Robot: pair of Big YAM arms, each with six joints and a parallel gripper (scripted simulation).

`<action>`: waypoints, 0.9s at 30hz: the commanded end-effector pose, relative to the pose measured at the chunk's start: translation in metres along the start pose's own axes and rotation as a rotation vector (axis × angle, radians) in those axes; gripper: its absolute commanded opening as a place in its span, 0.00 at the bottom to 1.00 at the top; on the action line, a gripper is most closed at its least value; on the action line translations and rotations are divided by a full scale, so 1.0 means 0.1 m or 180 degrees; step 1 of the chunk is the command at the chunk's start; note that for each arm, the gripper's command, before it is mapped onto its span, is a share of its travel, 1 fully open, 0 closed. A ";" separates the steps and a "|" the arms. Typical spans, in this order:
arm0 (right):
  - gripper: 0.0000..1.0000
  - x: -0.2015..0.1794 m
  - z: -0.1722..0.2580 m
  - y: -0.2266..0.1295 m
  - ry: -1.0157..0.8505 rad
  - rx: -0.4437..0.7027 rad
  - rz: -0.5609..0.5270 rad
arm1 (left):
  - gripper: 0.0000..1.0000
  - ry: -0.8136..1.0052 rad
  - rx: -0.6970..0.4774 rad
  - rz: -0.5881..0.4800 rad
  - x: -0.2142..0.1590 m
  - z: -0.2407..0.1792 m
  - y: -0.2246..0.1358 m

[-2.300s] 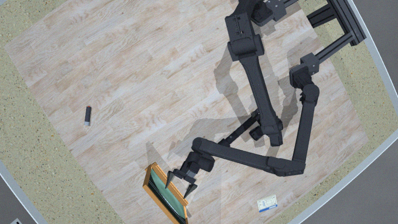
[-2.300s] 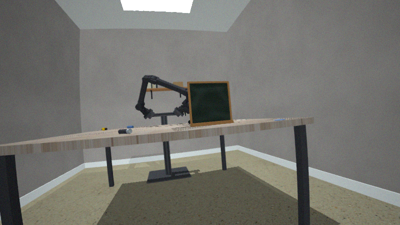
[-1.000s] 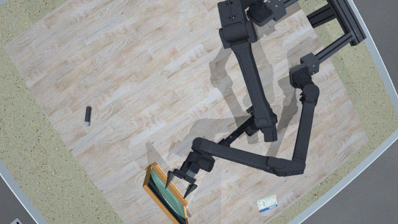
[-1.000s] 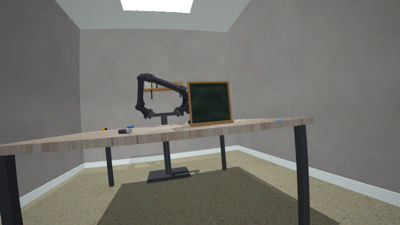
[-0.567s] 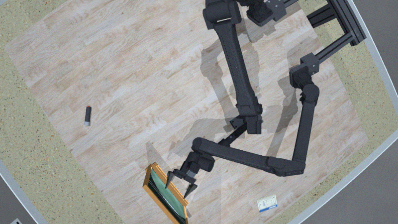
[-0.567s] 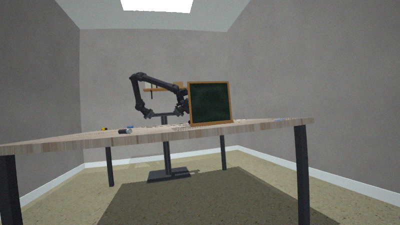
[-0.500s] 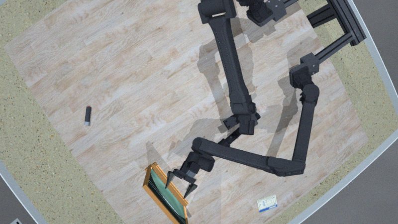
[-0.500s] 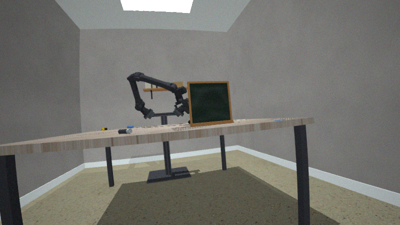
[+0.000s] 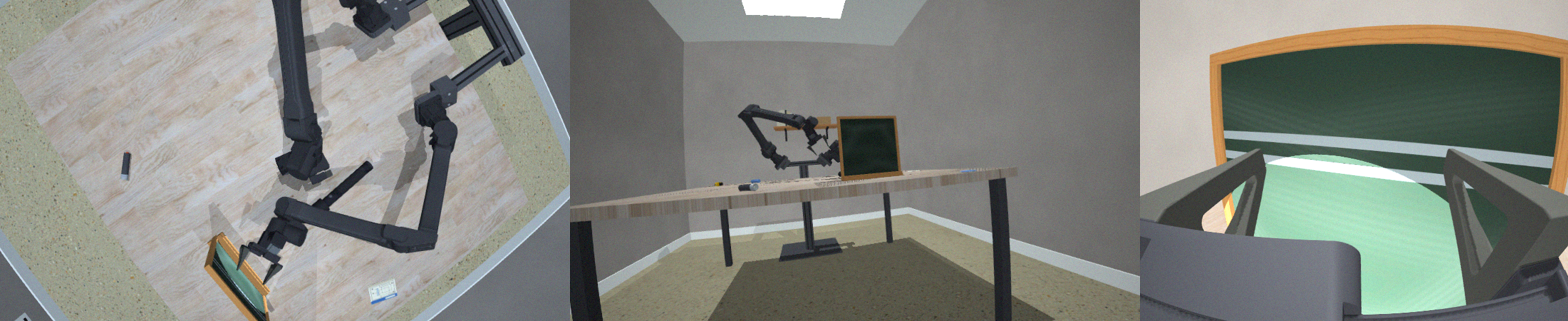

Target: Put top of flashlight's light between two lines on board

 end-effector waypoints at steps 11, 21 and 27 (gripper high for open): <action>1.00 1.09 -1.17 -0.92 0.0330 0.0533 -0.0915 | 1.00 0.0007 0.0014 0.0038 -0.11 0.05 -0.05; 1.00 1.44 -1.87 -1.51 0.0431 0.0654 -0.1521 | 1.00 0.0007 0.0014 0.0038 -0.11 0.05 -0.05; 1.00 1.52 -2.34 -1.85 0.0495 0.0647 -0.1868 | 1.00 0.0007 0.0014 0.0038 -0.11 0.05 -0.05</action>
Point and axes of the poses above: on each arm, the point where the finger pads meet when closed, its own y axis out along the fingers, its own z axis across the jaws, x = y × z, the point moved 4 cm from there along -y, back along the fingers, and after that the axes turned 15 degrees about -y, right-handed, at the moved point
